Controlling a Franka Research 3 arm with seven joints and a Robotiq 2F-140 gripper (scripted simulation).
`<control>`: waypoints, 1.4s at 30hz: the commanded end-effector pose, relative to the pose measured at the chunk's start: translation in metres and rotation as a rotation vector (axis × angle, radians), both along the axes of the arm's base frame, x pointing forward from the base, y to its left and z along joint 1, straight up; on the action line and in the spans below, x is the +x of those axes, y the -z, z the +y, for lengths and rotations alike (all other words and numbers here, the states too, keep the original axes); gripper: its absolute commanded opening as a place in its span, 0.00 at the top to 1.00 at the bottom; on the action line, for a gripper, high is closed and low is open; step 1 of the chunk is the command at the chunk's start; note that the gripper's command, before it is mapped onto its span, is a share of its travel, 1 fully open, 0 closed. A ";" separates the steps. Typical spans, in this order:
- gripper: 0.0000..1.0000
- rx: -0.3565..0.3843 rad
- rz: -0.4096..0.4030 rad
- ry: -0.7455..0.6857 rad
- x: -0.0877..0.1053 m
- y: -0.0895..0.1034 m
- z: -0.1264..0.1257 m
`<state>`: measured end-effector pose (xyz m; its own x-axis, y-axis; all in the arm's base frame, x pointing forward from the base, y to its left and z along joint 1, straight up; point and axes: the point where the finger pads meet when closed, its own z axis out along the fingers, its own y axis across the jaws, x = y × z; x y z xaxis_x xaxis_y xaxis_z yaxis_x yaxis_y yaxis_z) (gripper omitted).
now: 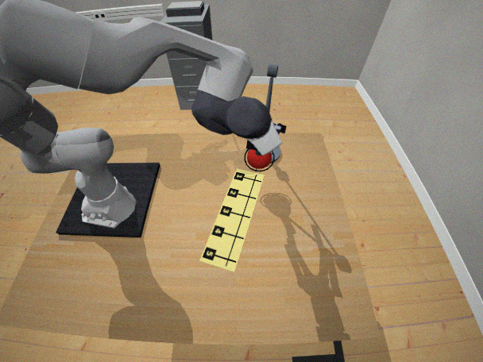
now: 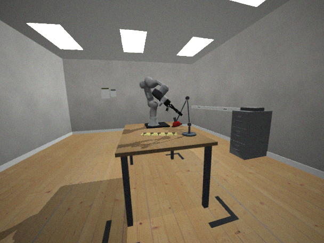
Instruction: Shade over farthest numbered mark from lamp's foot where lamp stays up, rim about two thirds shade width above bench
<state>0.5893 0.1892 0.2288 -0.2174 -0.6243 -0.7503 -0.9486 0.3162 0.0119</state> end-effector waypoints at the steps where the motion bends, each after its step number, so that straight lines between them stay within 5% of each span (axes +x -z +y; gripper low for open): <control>1: 0.90 -0.003 -0.008 -0.005 0.001 0.000 0.000; 29: 0.90 0.000 -0.002 0.000 0.000 -0.001 0.000; 42: 0.90 -0.006 -0.014 0.016 -0.008 0.015 -0.022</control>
